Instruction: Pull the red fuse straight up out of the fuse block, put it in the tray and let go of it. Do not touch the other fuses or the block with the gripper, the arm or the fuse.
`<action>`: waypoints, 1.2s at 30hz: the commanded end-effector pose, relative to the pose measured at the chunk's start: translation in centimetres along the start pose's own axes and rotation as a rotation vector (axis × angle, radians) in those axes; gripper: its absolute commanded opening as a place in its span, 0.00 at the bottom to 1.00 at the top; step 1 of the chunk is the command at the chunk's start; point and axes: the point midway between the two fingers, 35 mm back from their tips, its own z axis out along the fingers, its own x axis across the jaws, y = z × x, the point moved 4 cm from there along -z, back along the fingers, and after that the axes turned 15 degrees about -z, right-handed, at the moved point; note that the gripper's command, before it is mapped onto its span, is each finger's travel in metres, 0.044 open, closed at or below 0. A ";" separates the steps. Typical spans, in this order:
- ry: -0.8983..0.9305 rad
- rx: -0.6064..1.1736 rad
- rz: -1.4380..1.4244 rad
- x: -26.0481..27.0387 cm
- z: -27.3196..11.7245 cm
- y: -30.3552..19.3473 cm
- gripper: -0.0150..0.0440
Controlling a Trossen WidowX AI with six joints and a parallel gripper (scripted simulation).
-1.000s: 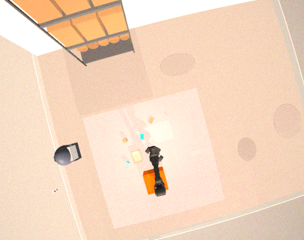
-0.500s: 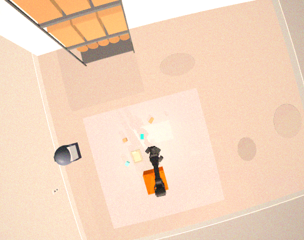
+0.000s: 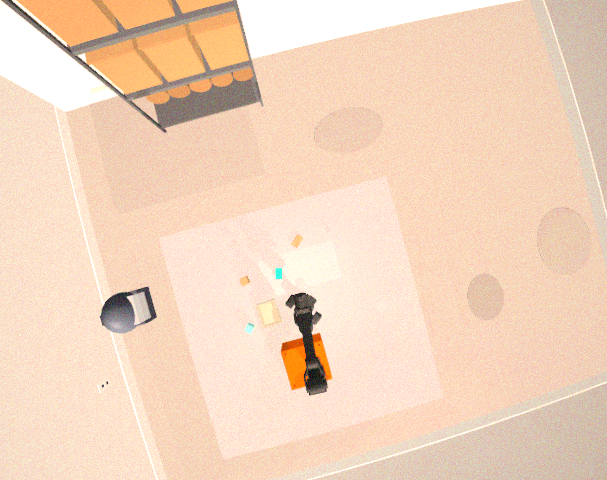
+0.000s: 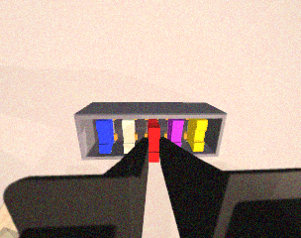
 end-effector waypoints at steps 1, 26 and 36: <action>0.002 -0.005 -0.001 0.1 -0.4 0.1 0.25; 0.001 -0.005 -0.002 0.0 -1.6 0.1 0.25; 0.001 -0.005 -0.002 0.0 -2.1 0.1 0.25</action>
